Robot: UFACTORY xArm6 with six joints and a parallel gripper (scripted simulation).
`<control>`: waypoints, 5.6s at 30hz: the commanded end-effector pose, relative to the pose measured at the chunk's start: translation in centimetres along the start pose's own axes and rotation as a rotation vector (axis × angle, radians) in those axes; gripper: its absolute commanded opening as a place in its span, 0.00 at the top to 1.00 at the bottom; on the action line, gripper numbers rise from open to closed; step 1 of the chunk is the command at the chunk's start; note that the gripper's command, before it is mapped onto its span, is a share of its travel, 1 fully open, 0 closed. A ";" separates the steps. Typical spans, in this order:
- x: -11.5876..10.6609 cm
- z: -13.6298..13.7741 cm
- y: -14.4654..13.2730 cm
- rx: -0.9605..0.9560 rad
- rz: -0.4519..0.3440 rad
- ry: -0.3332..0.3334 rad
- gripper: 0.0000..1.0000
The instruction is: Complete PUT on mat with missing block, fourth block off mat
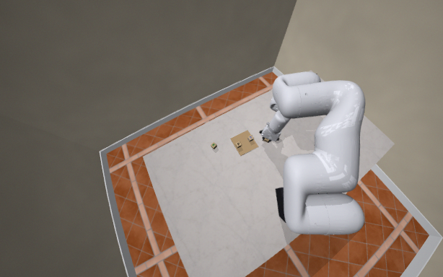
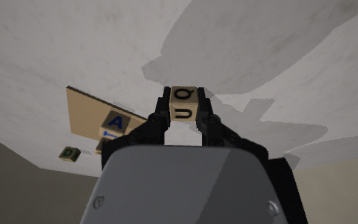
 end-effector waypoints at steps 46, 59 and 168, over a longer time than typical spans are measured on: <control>-10.1 0.0 0.1 0.000 0.003 0.001 0.73; -10.1 -1.0 -0.1 0.040 0.003 0.000 0.73; -0.9 -14.4 -5.2 0.617 0.002 0.002 0.73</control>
Point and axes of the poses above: the point where the finger pads meet when closed, its own x axis out along the fingers, its own z axis across the jaws, y = z × x, the point moved 3 cm from there along -x, back along the fingers, and after that the axes turned 13 degrees about -x, right-handed, at the moved point
